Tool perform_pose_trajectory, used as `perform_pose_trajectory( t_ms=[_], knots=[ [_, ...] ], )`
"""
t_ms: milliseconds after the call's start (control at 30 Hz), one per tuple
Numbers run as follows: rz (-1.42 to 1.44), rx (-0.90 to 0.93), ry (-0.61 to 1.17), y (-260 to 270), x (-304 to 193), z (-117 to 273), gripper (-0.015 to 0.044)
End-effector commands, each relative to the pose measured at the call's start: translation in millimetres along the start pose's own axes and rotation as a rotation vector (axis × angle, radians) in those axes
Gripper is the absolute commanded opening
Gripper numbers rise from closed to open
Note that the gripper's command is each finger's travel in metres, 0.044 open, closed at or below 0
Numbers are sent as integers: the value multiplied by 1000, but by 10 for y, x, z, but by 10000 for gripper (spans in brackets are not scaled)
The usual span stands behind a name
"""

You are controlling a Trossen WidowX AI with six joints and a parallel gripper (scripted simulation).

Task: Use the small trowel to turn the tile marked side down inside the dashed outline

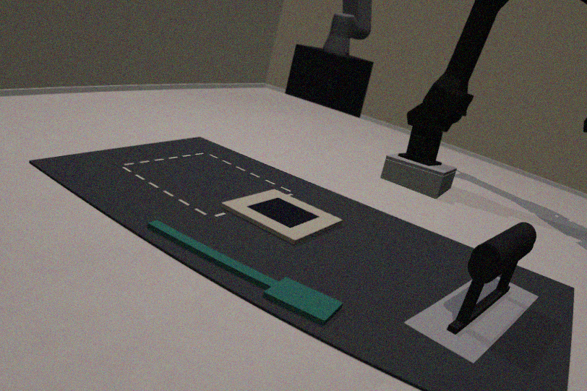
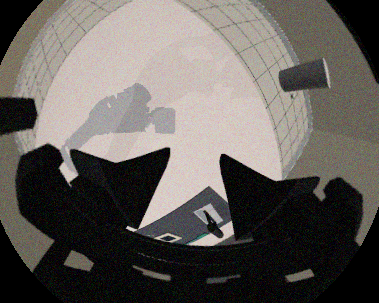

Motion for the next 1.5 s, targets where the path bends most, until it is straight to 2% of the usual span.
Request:
perform_pose_trajectory(
  t_ms=[0,700,1467],
  knots=[
    [-122,8,23,-139,-110,-20,270],
    [-821,14,121,-803,-997,-64,270],
    [-1553,-7,214,-1165,-2151,-107,270]
  ],
)
Point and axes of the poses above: the point midway between the two fingers, 35 mm back from their tips, its own z axis back along the fingers, its own y axis across the jaws, x = y × z, the point moved 10 cm from there along z, back along the fingers, and after that the axes turned 10 degrees about z, right-handed, at the moved point
